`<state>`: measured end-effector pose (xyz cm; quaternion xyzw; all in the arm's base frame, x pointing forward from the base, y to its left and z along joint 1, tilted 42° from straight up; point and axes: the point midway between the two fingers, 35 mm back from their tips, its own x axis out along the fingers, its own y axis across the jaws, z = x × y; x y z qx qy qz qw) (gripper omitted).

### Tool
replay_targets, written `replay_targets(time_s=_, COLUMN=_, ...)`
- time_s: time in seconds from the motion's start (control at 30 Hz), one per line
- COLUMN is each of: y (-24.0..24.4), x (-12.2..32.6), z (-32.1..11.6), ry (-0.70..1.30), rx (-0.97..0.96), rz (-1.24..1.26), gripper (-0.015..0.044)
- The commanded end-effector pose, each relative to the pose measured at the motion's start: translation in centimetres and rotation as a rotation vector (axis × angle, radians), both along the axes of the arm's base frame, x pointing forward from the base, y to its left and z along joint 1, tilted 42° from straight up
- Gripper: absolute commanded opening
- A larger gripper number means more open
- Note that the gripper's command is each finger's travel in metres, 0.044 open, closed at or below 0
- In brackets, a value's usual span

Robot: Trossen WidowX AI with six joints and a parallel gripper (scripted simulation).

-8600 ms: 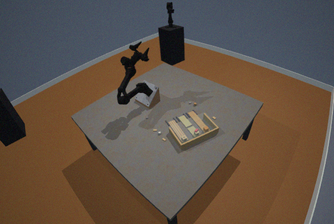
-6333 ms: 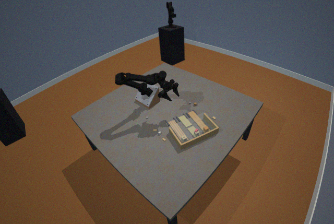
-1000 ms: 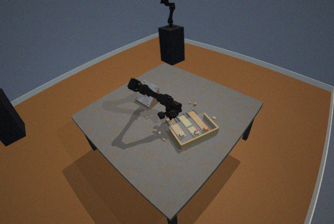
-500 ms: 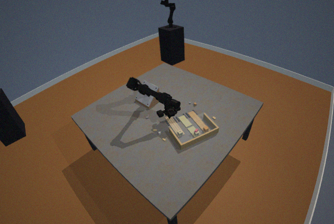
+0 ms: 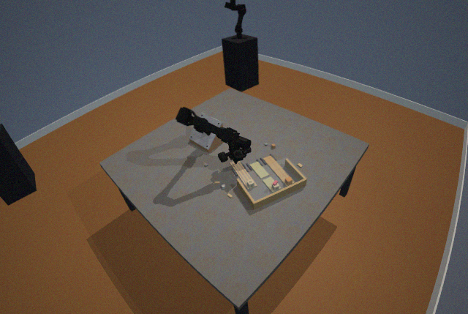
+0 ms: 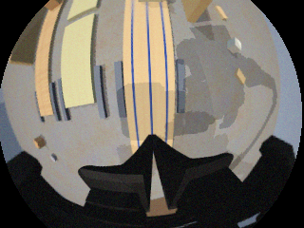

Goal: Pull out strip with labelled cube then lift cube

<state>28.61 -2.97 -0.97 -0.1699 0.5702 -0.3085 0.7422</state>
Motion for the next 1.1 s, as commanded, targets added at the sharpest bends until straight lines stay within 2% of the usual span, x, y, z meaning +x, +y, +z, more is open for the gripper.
replay_targets(time_s=0.0, y=-0.2, x=-1.2, z=-0.5, ry=0.016, rx=-0.004, rz=-0.009, gripper=0.0)
replay_targets(time_s=1.07, y=0.2, x=-5.8, z=-1.9, ry=0.019, rx=-0.003, rz=-0.009, gripper=0.0)
